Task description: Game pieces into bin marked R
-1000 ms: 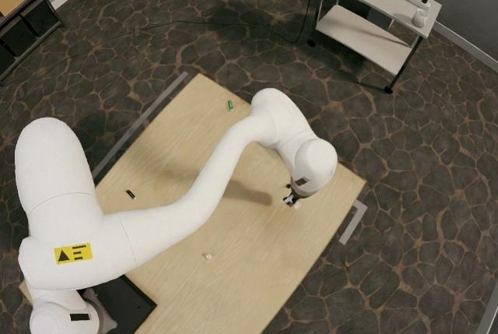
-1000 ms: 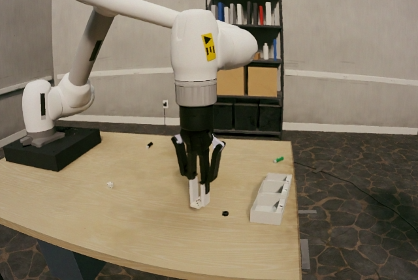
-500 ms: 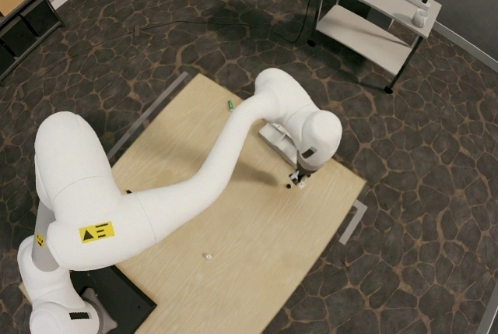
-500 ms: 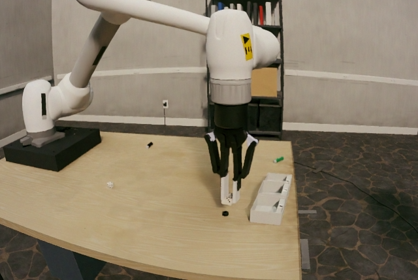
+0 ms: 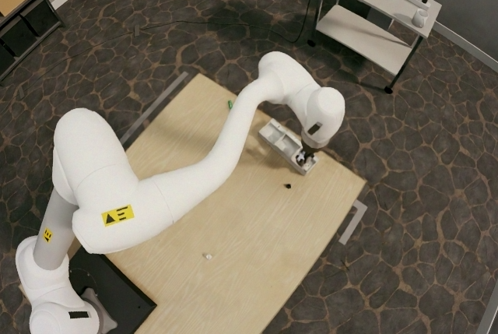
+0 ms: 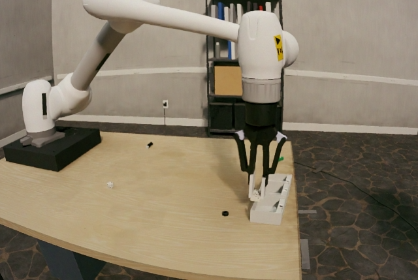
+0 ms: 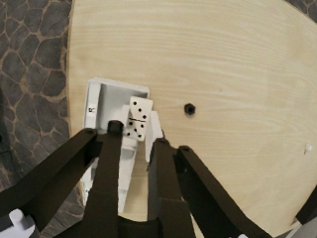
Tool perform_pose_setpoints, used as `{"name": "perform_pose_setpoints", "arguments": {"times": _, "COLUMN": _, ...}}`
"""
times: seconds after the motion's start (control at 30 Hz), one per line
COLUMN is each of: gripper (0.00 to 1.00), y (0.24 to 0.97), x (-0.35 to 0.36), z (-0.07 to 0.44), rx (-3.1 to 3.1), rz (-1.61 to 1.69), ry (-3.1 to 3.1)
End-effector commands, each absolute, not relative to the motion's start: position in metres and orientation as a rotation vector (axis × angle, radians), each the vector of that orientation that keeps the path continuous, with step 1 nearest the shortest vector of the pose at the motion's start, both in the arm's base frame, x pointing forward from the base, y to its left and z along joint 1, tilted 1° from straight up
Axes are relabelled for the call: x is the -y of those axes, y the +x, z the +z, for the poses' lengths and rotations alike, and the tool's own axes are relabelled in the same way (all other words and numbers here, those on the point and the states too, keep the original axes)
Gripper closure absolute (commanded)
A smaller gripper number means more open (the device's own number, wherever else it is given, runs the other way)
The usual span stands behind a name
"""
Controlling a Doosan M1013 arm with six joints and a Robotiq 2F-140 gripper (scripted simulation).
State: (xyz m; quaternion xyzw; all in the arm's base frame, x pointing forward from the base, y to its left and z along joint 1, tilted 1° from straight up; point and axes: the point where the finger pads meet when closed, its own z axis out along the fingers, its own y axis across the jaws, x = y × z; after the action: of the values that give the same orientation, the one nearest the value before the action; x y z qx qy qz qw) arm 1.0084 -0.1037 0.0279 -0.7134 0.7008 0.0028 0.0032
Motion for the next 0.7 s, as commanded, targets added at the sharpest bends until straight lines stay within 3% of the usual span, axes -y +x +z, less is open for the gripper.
{"name": "perform_pose_setpoints", "arguments": {"times": 0.0, "gripper": 0.79, "y": 1.0318, "x": 0.0912, "z": 0.0297, "rx": -2.195, "rz": 0.010, "ry": -2.238}}
{"name": "perform_pose_setpoints", "arguments": {"times": 0.67, "gripper": 0.79, "y": 1.0346, "x": 0.0897, "z": 0.0257, "rx": -2.195, "rz": 0.010, "ry": -2.238}}
